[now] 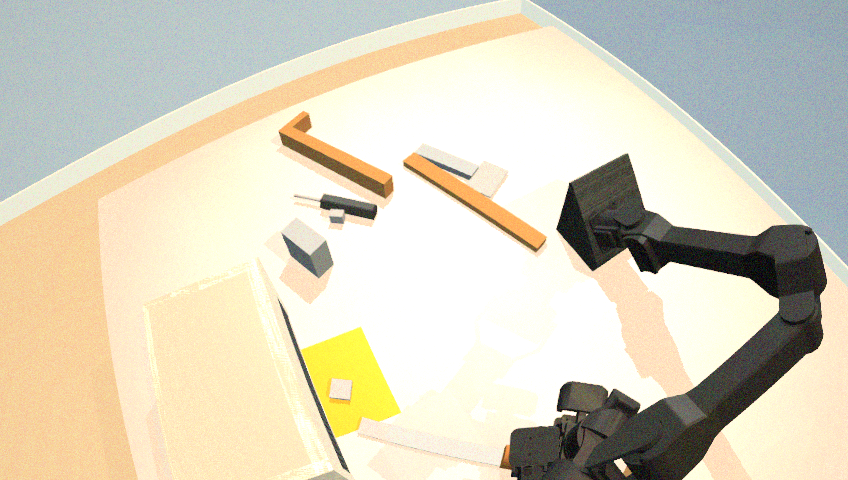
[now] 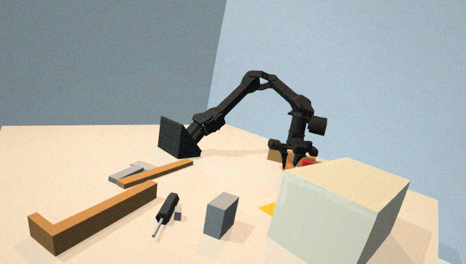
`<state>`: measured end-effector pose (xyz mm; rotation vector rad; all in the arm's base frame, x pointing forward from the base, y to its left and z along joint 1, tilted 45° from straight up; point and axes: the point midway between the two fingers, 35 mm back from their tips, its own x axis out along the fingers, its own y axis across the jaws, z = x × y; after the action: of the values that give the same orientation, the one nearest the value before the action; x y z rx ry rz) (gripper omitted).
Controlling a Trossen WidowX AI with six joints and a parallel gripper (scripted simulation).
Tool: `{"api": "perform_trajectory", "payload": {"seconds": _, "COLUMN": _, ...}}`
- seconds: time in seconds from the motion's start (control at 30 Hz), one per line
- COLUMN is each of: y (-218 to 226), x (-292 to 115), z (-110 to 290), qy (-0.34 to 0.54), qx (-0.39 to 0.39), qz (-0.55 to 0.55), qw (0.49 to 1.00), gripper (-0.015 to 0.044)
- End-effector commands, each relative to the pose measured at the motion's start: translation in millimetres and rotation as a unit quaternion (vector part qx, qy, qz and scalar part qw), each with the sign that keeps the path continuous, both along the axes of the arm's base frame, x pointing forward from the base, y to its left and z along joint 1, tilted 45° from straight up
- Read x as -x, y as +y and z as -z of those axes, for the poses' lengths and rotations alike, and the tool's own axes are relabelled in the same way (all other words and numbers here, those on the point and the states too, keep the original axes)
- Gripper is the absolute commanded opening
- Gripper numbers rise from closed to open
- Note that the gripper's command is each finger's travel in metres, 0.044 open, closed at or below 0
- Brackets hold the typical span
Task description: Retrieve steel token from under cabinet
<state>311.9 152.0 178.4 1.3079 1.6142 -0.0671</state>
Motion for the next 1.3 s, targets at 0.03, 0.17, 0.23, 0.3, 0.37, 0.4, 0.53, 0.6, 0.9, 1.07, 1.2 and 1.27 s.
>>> {"api": "perform_trajectory", "payload": {"seconds": 0.03, "y": 4, "x": 5, "z": -5, "qy": -0.002, "qx": 0.0, "qz": 0.002, "qw": 1.0, "gripper": 0.0}}
{"api": "perform_trajectory", "payload": {"seconds": 0.17, "y": 8, "x": 10, "z": -9, "qy": -0.002, "qx": -0.001, "qz": 0.002, "qw": 1.0, "gripper": 0.0}}
{"api": "perform_trajectory", "payload": {"seconds": 0.23, "y": 10, "x": 12, "z": -11, "qy": -0.002, "qx": -0.001, "qz": 0.002, "qw": 1.0, "gripper": 0.0}}
{"api": "perform_trajectory", "payload": {"seconds": 0.3, "y": 13, "x": 15, "z": -13, "qy": -0.002, "qx": -0.001, "qz": 0.002, "qw": 1.0, "gripper": 0.0}}
{"api": "perform_trajectory", "payload": {"seconds": 0.37, "y": 14, "x": 16, "z": -14, "qy": -0.002, "qx": -0.001, "qz": 0.002, "qw": 1.0, "gripper": 0.0}}
{"api": "perform_trajectory", "payload": {"seconds": 0.4, "y": 13, "x": 14, "z": -11, "qy": 0.0, "qx": -0.001, "qz": 0.0, "qw": 1.0, "gripper": 0.0026}}
{"api": "perform_trajectory", "payload": {"seconds": 0.53, "y": 13, "x": 14, "z": -11, "qy": 0.0, "qx": -0.001, "qz": 0.0, "qw": 1.0, "gripper": 0.0131}}
{"api": "perform_trajectory", "payload": {"seconds": 0.6, "y": 13, "x": 14, "z": -11, "qy": 0.0, "qx": -0.001, "qz": 0.0, "qw": 1.0, "gripper": 0.0184}}
{"api": "perform_trajectory", "payload": {"seconds": 0.9, "y": 2, "x": 14, "z": -21, "qy": 0.0, "qx": 0.001, "qz": 0.0, "qw": 1.0, "gripper": 0.042}}
{"api": "perform_trajectory", "payload": {"seconds": 1.07, "y": -29, "x": 16, "z": -51, "qy": 0.0, "qx": 0.004, "qz": 0.0, "qw": 1.0, "gripper": 0.044}}
{"api": "perform_trajectory", "payload": {"seconds": 1.2, "y": -53, "x": 23, "z": -76, "qy": 0.0, "qx": 0.002, "qz": 0.002, "qw": 1.0, "gripper": 0.044}}
{"api": "perform_trajectory", "payload": {"seconds": 1.27, "y": -47, "x": 20, "z": -69, "qy": -0.001, "qx": 0.005, "qz": 0.004, "qw": 1.0, "gripper": 0.044}}
